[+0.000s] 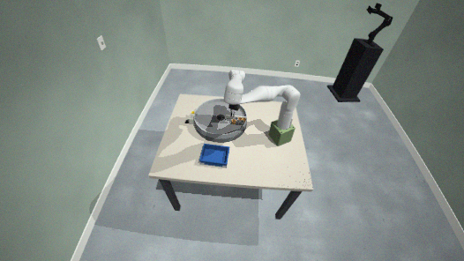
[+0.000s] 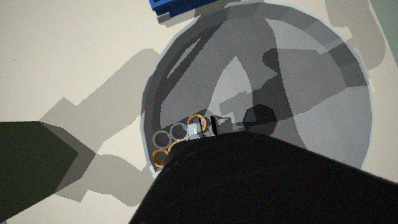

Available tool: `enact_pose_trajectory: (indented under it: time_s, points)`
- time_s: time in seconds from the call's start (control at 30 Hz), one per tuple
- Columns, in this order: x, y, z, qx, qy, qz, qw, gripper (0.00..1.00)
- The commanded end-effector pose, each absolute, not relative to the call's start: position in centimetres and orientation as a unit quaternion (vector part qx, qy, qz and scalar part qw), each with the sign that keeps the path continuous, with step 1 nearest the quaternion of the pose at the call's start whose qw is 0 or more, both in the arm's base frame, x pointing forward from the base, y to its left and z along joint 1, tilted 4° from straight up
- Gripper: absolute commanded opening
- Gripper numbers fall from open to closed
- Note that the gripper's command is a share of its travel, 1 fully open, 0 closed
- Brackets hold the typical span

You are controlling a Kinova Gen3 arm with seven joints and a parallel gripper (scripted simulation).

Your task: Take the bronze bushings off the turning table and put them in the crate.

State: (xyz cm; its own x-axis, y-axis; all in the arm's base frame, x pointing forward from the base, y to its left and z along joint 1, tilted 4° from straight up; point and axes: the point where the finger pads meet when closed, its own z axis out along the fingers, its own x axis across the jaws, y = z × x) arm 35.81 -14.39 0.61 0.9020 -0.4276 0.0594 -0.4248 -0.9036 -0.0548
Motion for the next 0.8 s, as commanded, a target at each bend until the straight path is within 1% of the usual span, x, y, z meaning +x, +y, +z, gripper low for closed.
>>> enact_pose_trajectory:
  time_s: [0.0,0.4,0.57,0.77]
  points:
    - [35.6,-14.4,-0.2,-0.975,0.219,-0.031,0.019,0.40]
    - [35.6,-14.4,-0.2,-0.975,0.219,-0.031,0.019,0.40]
    - [35.7,-14.3,-1.7,-0.975,0.219,-0.031,0.019,0.40]
    - [35.7,-14.3,-1.7,-0.975,0.219,-0.031,0.019,0.40]
